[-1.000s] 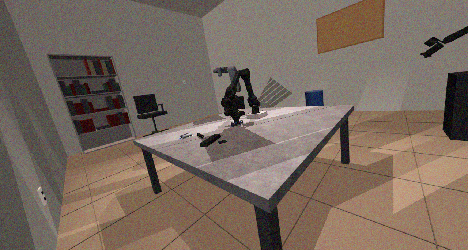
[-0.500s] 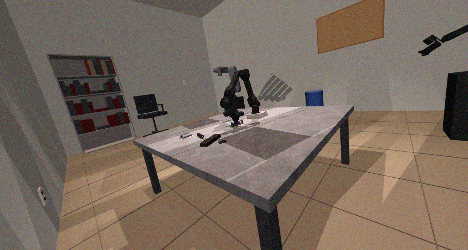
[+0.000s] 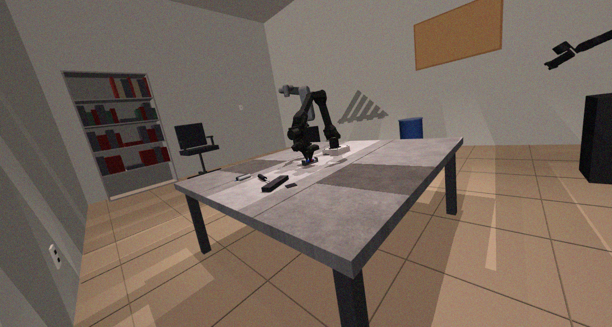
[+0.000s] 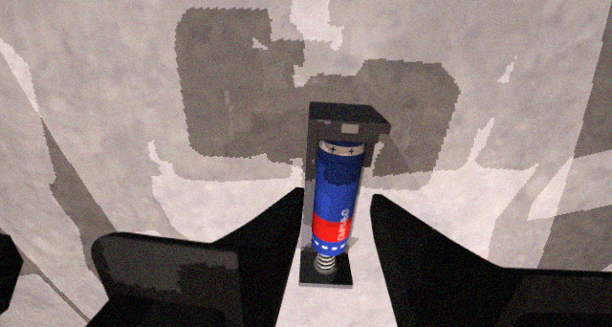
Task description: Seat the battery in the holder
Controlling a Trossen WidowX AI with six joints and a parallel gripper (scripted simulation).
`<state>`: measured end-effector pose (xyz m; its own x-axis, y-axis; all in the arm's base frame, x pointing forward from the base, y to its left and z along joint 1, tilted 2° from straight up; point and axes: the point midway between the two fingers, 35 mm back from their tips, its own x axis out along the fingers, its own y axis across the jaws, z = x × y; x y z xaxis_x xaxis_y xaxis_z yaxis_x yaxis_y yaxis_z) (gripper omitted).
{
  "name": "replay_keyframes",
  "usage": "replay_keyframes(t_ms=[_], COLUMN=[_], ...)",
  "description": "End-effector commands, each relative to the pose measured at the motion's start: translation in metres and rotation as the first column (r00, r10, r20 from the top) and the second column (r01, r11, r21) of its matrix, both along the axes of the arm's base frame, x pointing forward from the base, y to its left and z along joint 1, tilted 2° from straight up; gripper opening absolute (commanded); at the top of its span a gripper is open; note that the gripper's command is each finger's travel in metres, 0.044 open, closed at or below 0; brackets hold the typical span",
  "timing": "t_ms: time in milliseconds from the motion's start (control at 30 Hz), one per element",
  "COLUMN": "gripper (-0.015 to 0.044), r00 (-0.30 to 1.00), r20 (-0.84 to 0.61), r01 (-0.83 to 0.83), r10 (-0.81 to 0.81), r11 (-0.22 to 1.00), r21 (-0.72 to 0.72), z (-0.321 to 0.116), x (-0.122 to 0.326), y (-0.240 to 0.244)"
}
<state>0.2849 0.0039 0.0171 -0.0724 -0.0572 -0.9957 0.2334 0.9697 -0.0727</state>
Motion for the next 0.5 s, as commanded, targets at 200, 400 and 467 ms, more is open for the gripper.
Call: replay_keyframes(t_ms=[200, 400, 467], gripper=[0.0242, 0.04, 0.044], r00=[1.0, 1.0, 1.0], r20=[0.01, 0.014, 0.014], r01=[0.0, 0.001, 0.001], r10=[0.0, -0.001, -0.001], r11=[1.0, 1.0, 1.0], r21=[0.001, 0.002, 0.002], z=[0.017, 0.07, 0.075], x=[0.003, 0.002, 0.002], y=[0.001, 0.002, 0.002])
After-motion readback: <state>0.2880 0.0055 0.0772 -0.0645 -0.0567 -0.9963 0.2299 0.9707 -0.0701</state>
